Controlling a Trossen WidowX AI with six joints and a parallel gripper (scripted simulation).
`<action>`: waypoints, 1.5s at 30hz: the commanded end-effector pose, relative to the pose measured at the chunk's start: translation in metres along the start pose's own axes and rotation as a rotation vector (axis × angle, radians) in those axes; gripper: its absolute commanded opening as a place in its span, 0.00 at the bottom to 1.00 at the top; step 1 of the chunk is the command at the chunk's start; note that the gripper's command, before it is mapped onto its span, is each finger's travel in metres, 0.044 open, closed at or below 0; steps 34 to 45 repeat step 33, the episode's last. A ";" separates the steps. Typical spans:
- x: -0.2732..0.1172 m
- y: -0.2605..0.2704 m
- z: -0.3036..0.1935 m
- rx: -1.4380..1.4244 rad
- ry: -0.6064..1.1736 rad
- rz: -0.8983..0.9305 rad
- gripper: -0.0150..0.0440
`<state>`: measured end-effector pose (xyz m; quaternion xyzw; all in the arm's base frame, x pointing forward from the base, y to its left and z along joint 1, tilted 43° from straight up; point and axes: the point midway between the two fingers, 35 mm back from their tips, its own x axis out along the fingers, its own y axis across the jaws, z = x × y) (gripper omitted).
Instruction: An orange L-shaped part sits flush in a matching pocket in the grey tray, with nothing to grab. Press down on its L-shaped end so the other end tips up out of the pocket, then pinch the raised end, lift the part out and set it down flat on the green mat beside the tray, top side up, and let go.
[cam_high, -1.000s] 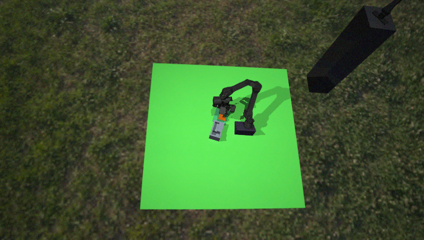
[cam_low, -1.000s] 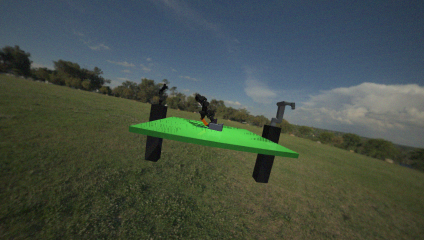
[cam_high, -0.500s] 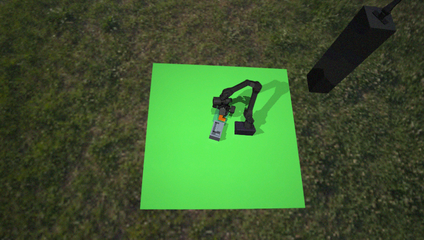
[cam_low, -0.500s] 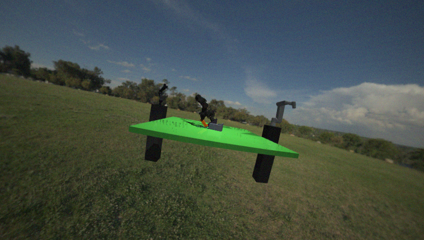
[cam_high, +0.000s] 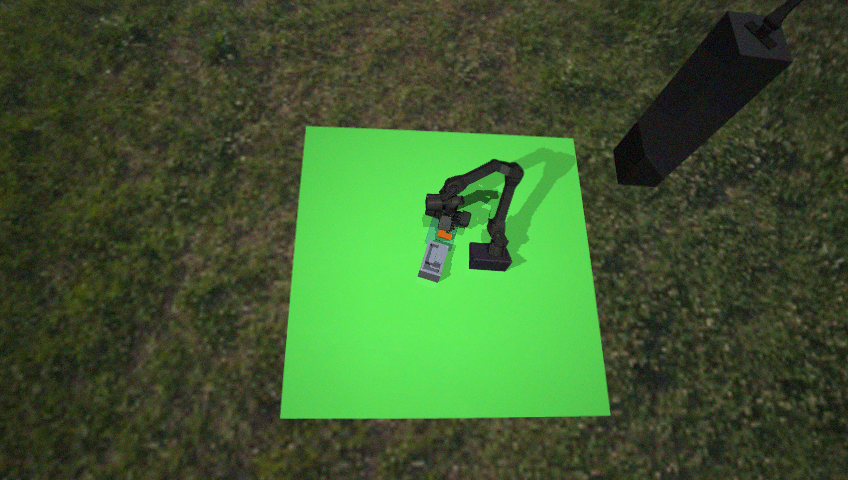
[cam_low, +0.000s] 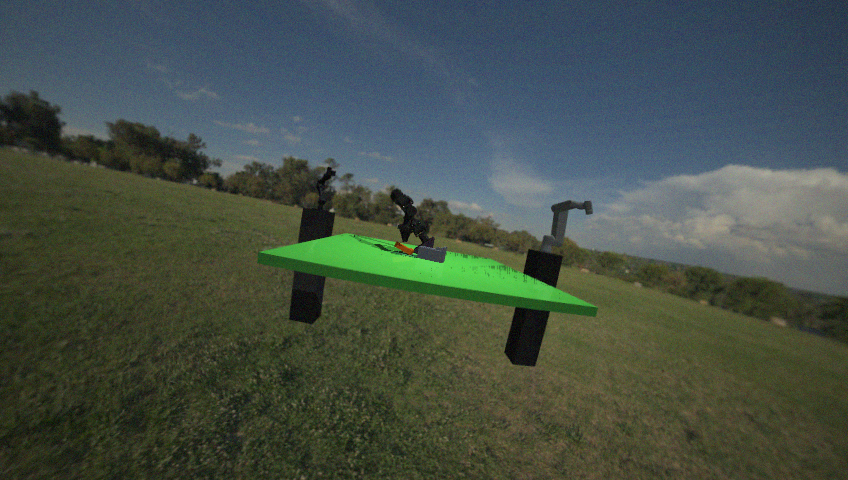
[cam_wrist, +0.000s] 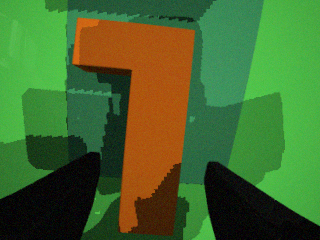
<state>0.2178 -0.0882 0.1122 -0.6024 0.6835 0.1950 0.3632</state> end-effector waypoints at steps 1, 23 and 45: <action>-0.012 -0.002 0.001 -0.005 -0.004 -0.003 0.79; -0.083 -0.002 0.001 -0.046 -0.001 -0.022 0.93; -0.083 -0.002 0.001 -0.046 -0.001 -0.022 0.93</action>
